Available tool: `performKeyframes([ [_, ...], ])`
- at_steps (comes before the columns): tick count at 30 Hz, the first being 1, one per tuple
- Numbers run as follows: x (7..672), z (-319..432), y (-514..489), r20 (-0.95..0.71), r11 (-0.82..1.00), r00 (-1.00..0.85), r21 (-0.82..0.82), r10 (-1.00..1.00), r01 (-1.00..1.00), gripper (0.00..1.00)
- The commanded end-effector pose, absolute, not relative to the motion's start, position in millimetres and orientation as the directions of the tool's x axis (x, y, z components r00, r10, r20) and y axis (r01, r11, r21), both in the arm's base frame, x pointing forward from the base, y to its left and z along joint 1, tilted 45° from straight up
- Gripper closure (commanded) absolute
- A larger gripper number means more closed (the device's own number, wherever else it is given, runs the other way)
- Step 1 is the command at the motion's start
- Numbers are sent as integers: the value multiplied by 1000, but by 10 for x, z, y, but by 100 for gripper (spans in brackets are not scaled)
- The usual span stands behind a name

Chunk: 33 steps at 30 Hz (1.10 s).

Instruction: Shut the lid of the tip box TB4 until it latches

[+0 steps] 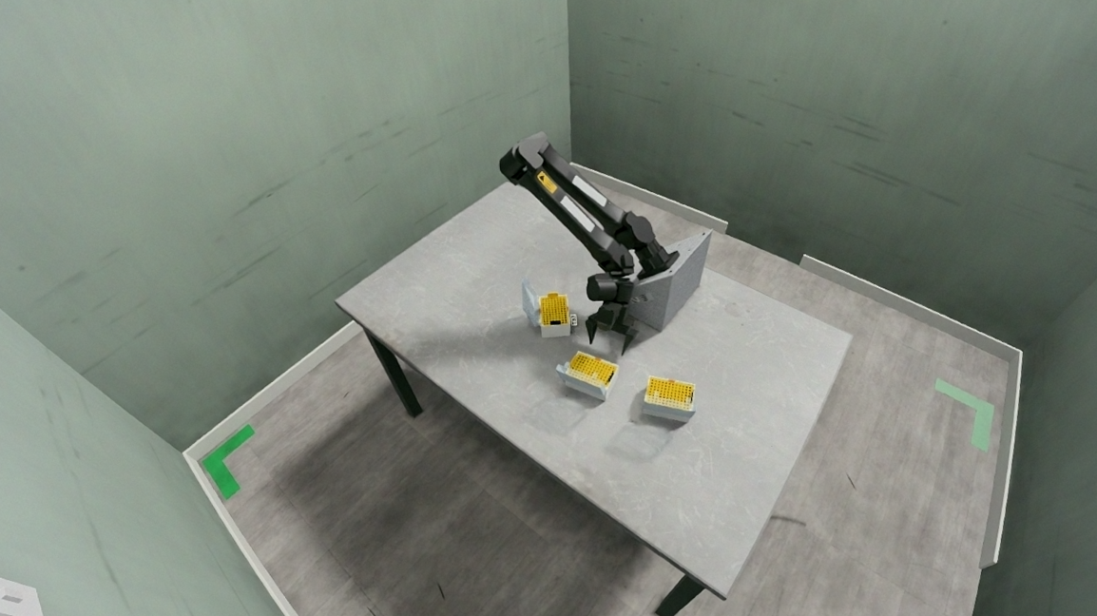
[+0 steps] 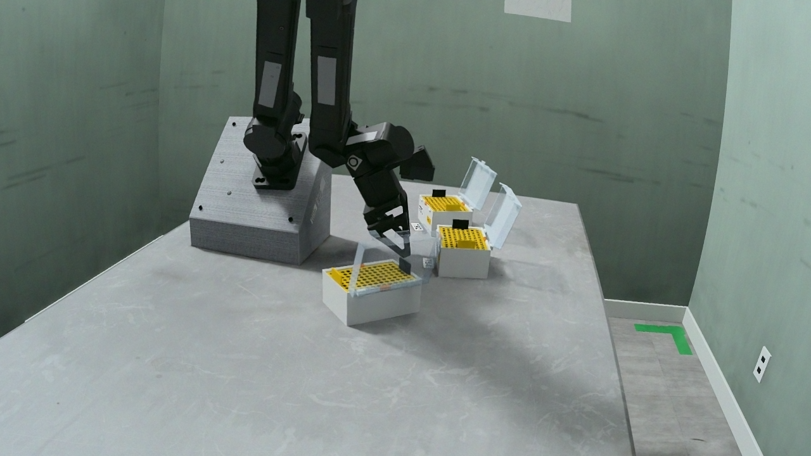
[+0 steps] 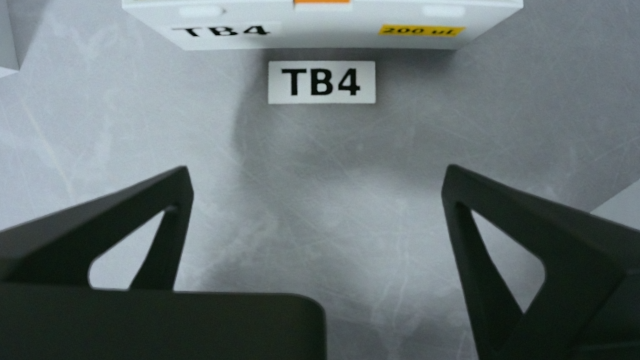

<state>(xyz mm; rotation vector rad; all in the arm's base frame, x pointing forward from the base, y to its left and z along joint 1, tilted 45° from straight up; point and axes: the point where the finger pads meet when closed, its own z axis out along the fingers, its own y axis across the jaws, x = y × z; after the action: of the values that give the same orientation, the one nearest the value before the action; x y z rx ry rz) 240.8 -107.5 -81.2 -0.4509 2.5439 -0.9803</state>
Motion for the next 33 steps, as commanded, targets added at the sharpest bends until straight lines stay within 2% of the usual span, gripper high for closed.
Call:
performKeyframes([
  [1, 2398, -791, -1071, -232, 703, -873, -693, -428, -161, 0],
  [26, 2398, -791, -1071, -232, 703, -873, -693, -428, -161, 0],
  [33, 2549, -500, -782, -259, 706, -864, -693, -431, -144, 0],
])
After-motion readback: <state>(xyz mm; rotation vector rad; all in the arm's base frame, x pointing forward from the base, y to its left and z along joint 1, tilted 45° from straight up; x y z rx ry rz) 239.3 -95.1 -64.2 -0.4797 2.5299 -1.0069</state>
